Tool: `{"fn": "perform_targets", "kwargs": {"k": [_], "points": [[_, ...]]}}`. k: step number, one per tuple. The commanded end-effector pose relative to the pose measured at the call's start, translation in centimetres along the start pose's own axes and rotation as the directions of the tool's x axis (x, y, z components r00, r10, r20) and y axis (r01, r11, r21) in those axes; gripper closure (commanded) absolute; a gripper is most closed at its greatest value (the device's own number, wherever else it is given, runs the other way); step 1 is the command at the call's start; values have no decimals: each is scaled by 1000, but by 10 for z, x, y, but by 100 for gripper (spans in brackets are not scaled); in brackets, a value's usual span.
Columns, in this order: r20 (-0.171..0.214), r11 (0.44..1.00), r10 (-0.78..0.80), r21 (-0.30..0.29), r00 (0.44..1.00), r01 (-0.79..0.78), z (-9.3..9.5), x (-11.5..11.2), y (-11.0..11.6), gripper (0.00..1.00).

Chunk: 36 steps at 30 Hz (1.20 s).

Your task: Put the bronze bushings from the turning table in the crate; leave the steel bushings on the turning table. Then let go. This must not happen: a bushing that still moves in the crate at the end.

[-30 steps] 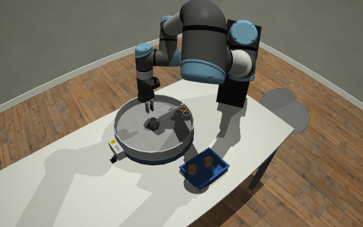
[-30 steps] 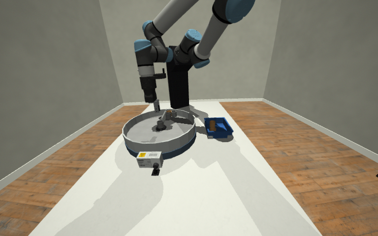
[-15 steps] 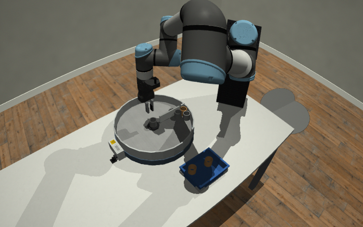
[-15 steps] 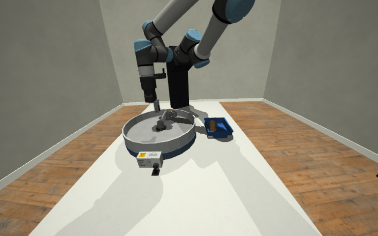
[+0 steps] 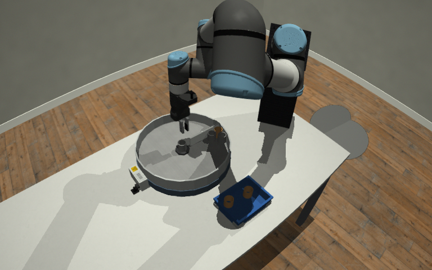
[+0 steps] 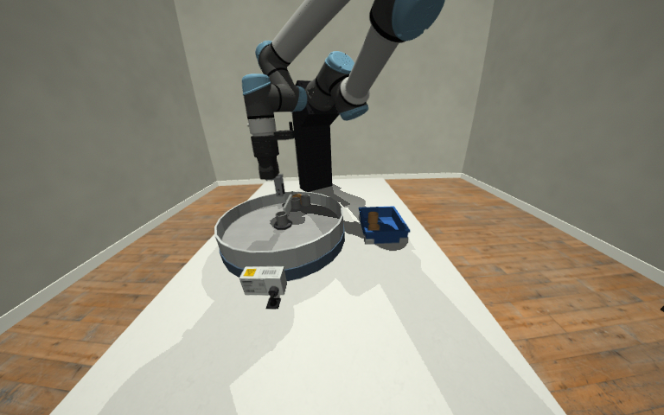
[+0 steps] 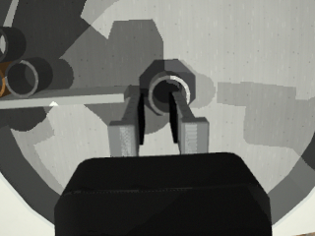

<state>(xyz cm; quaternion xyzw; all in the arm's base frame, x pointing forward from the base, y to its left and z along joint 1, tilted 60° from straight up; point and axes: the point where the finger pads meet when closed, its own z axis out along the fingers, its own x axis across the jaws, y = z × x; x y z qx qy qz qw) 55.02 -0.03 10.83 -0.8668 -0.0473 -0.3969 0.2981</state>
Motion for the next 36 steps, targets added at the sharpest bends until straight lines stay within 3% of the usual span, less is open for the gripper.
{"fn": "perform_targets", "kwargs": {"k": [1,10,15,27,32,36], "points": [[-4,1000,1,-2,1000,-1,3,-22,-3,55],[-4,1000,1,-2,1000,-1,3,-22,-3,55],[-1,1000,2,-1,1000,-2,13,-70,-10,55],[-1,1000,2,-1,1000,-2,13,-70,-10,55],[1,1000,3,1,1000,-3,22,-119,-18,55],[1,1000,3,1,1000,-3,22,-119,-18,55]]}}
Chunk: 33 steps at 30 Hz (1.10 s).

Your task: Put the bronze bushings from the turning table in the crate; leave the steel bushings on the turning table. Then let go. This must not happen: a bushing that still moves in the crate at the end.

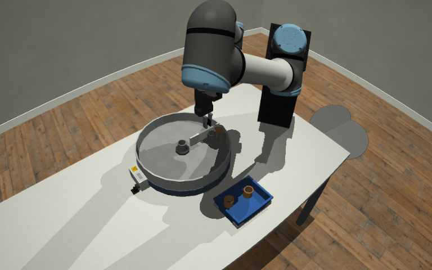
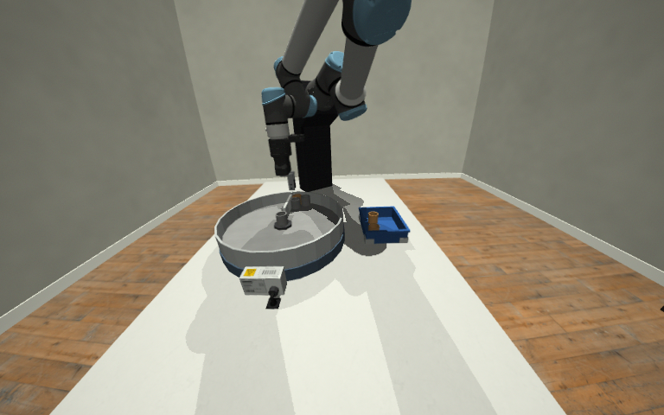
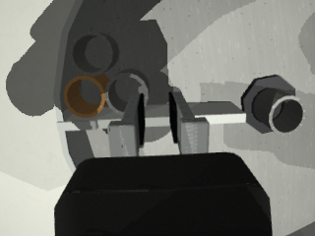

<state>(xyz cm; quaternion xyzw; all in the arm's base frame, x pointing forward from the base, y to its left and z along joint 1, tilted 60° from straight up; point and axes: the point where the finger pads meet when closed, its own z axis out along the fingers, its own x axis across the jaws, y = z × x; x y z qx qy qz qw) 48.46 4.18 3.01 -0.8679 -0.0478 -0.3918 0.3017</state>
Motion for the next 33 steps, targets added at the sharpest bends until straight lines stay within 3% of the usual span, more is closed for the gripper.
{"fn": "perform_targets", "kwargs": {"k": [1,8,13,25,30,33], "points": [[-8,1000,-2,-5,1000,2,2,-12,0,55],[-8,1000,-2,-5,1000,2,2,-12,0,55],[-9,1000,-2,-5,1000,2,19,-12,0,55],[-9,1000,-2,-5,1000,2,19,-12,0,55],[-11,1000,-3,-6,1000,3,35,-14,0,55],[-11,1000,-3,-6,1000,3,35,-14,0,55]]}}
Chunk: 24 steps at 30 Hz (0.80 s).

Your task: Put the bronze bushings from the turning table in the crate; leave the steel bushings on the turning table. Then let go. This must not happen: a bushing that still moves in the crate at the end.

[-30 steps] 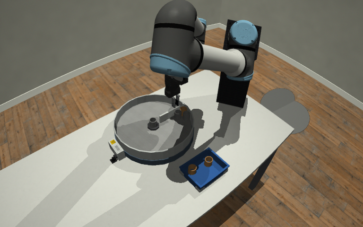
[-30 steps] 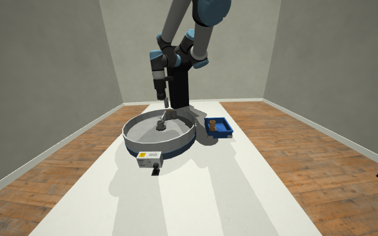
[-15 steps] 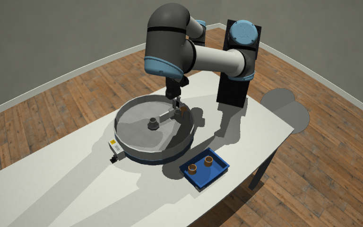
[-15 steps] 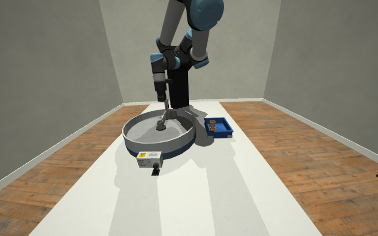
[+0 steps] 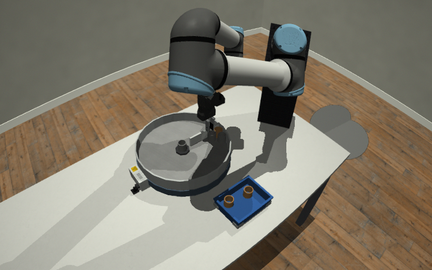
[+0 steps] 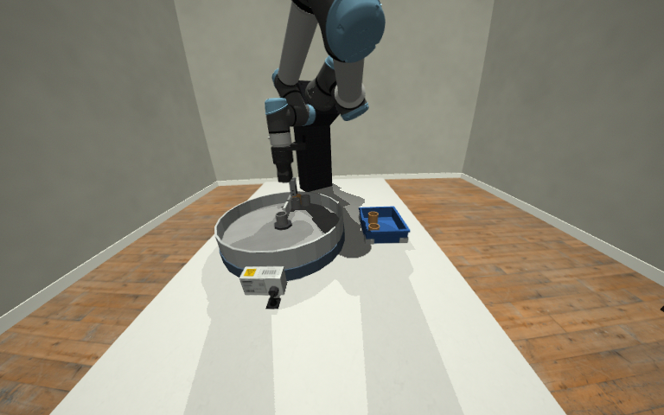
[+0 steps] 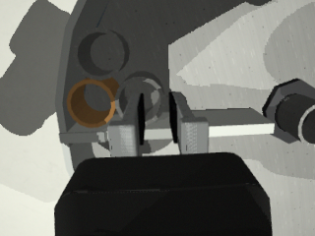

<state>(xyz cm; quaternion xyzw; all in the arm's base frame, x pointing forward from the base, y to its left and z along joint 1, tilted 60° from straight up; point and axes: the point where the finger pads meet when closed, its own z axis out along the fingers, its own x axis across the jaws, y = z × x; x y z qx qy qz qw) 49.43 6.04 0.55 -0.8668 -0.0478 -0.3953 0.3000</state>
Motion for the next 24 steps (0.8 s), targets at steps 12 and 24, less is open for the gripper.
{"fn": "perform_targets", "kwargs": {"k": [12,24], "points": [[-3,1000,0,-3,1000,0,8,0,0,55],[-3,1000,0,-3,1000,0,9,0,0,55]]}}
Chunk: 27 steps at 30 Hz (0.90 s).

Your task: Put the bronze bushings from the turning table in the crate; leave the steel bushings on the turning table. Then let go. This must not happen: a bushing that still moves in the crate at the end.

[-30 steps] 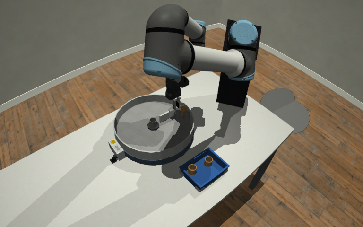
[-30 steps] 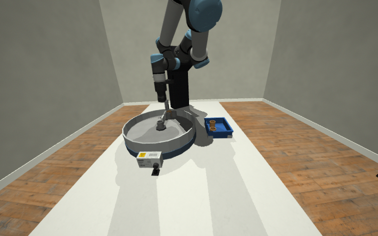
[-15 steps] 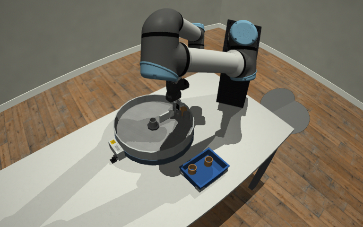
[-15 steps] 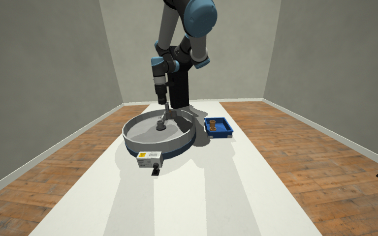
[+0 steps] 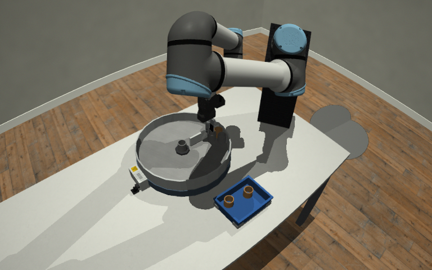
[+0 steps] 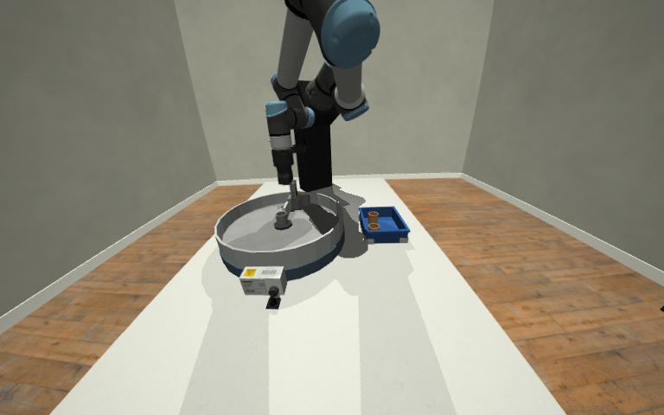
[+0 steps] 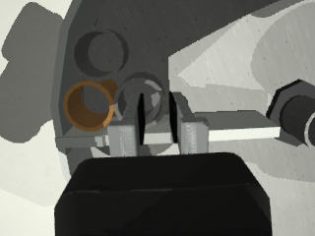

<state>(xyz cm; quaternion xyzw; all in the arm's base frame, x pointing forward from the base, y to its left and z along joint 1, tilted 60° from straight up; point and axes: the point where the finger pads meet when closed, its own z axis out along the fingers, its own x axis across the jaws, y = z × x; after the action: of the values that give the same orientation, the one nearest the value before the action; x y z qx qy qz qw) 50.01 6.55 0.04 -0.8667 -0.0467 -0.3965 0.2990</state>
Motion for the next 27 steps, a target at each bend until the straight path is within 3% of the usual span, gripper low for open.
{"fn": "perform_targets", "kwargs": {"k": [1,27], "points": [[-1,1000,0,-1,1000,0,0,0,0,55],[-2,1000,0,-2,1000,0,8,0,0,55]]}}
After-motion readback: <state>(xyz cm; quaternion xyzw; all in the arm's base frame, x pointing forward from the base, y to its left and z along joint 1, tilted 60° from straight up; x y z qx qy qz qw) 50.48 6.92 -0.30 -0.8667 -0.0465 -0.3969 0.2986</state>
